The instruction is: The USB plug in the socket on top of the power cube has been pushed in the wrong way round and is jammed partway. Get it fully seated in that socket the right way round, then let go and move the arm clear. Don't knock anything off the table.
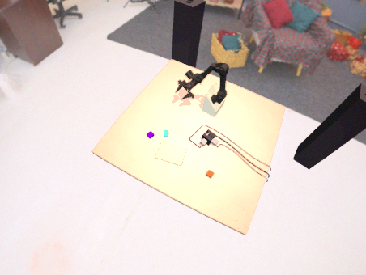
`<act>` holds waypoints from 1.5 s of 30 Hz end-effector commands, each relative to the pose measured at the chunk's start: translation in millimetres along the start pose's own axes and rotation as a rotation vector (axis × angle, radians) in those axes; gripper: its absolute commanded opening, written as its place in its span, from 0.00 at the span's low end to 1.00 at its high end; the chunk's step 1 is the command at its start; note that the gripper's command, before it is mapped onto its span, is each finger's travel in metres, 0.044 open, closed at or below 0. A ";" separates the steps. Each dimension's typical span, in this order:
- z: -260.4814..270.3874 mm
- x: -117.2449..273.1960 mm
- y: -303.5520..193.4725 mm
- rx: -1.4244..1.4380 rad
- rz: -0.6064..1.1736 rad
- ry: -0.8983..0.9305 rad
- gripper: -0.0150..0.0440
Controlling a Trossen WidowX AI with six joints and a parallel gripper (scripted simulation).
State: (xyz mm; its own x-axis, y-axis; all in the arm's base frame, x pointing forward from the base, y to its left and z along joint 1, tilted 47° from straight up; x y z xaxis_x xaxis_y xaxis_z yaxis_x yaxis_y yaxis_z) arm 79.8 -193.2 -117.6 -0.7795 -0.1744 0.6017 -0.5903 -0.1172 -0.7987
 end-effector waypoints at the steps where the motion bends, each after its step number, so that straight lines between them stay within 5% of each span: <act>1: 0.3 -0.4 -0.8 0.002 0.000 -0.003 0.98; 19: -11.3 -67.2 -182.2 0.386 -0.109 -0.552 1.00; 32: -153.3 -52.5 -343.9 0.736 -0.178 -0.996 1.00; 45: -176.7 -40.3 -352.3 0.777 -0.186 -1.045 1.00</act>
State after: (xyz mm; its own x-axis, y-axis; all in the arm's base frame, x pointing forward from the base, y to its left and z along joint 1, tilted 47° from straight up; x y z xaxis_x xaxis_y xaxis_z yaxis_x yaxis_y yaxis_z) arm 283.0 26.4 142.9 0.0340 -0.7247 0.6882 -0.1212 -0.6865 -0.7170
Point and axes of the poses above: the point midway between the two fingers, 35 mm back from their tips, its own x axis back along the fingers, its own z axis across the jaws, y = z × x, the point moved 7 cm from there along x, back along the fingers, and after that the axes turned 4 degrees about -x, right-handed, at the moved point
